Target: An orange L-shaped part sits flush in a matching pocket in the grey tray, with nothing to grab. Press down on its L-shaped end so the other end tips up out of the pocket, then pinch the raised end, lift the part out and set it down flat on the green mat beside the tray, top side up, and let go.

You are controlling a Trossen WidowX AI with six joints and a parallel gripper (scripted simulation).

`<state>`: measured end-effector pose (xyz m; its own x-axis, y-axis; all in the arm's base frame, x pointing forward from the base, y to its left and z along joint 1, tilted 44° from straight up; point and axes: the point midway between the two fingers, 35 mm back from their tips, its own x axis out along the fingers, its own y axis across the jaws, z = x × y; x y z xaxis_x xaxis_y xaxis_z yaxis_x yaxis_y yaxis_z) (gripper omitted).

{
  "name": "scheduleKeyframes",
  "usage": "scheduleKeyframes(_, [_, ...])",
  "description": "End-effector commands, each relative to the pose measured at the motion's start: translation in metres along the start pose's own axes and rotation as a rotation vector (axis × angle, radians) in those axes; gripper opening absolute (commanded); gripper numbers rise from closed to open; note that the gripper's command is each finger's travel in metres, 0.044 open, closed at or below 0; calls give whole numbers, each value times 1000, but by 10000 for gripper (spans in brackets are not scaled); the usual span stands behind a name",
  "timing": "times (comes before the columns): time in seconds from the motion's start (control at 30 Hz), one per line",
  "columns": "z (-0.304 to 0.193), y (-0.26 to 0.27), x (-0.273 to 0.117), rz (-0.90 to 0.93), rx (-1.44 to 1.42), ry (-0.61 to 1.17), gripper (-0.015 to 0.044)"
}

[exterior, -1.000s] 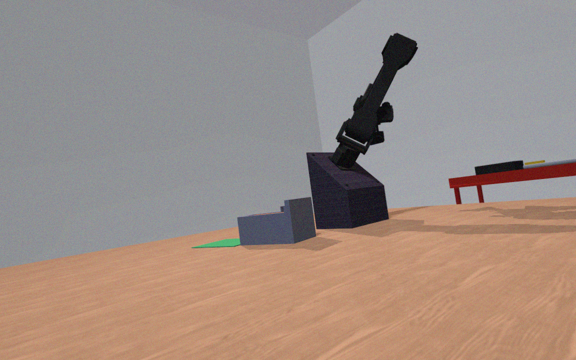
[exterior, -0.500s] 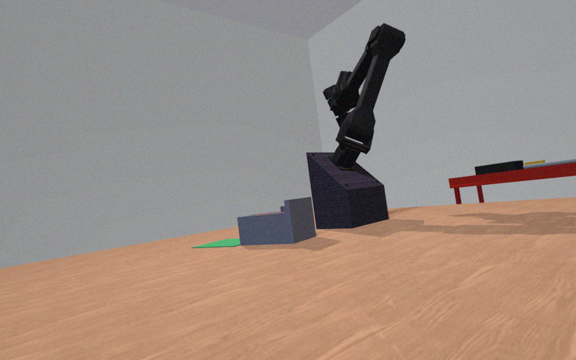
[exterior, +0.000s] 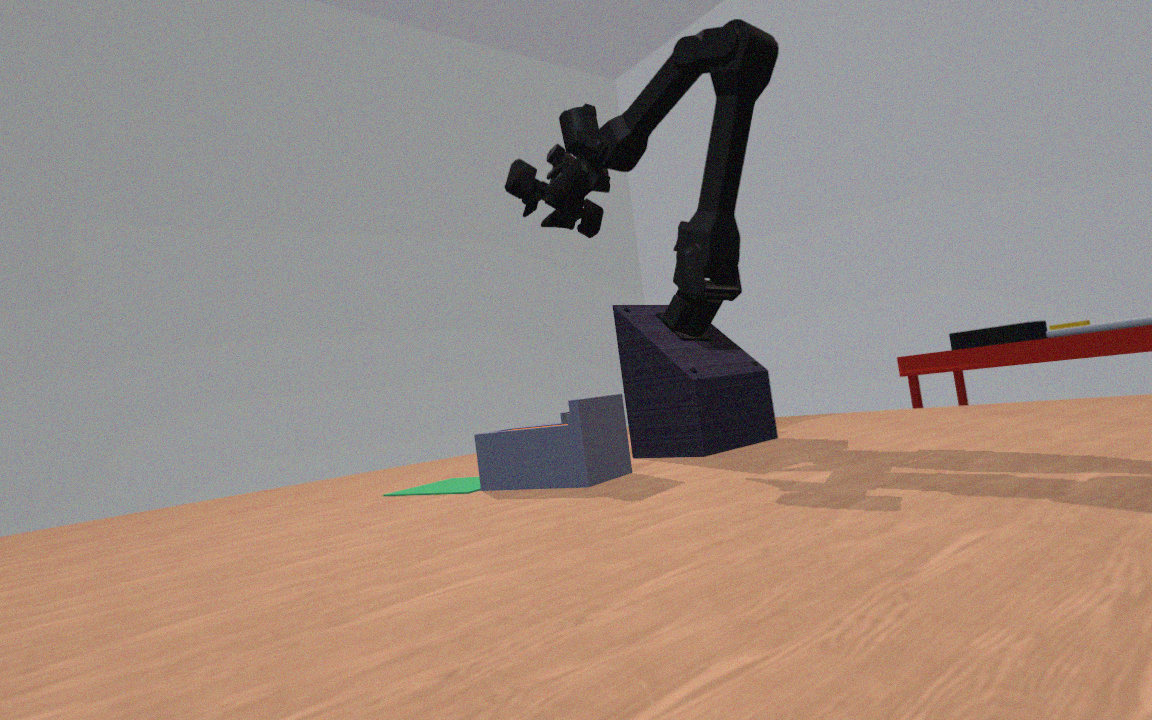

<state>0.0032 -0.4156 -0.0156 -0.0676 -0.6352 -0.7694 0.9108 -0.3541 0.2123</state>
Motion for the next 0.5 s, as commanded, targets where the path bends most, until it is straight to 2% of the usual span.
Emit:
scheduleKeyframes(0.0, [-42,58,-16,131,-230,133,180])
scheduleKeyframes(0.23, [-166,140,-84,417,-762,454,180])
scheduleKeyframes(0.47, [-281,160,-188,726,-1244,769,180])
